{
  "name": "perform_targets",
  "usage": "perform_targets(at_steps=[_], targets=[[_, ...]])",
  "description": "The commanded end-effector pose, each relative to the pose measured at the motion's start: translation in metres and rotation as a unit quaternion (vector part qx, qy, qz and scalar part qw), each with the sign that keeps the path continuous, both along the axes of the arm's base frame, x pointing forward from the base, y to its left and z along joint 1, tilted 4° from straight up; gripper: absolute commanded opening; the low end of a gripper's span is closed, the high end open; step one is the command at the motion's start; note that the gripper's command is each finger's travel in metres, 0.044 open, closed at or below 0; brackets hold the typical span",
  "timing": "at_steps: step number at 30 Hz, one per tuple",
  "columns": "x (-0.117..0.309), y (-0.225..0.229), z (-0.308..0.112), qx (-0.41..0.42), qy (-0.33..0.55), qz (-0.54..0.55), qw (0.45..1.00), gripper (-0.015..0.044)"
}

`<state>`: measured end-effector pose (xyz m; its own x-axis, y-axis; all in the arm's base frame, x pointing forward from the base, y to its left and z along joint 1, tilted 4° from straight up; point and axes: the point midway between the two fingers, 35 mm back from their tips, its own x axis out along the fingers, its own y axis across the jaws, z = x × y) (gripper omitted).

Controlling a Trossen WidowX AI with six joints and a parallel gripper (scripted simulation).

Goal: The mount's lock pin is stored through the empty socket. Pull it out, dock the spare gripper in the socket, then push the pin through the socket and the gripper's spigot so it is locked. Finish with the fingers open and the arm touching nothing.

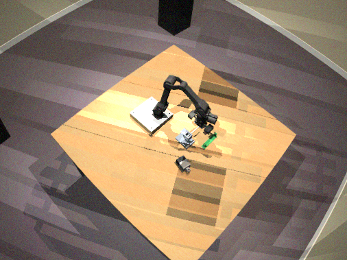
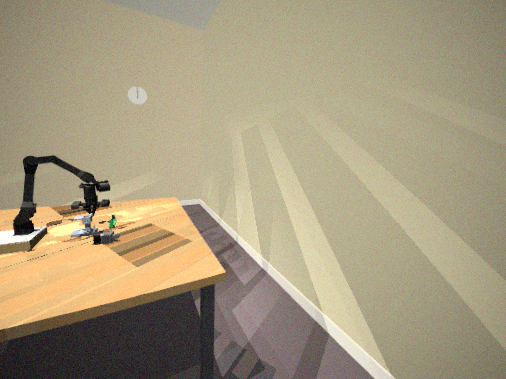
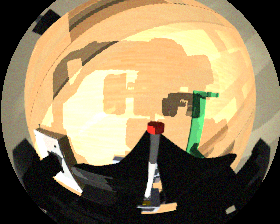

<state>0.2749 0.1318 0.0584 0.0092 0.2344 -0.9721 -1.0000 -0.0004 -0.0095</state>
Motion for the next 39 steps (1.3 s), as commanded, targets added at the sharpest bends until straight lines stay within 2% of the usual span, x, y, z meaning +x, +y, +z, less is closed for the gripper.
perform_targets(at_steps=[1, 39], targets=[[0.001, 0.003, -0.001, -0.001, 0.0, -0.001, 1.0, 0.0], [0.0, 0.038, 0.007, -0.004, -0.004, -0.002, 1.0, 0.0]])
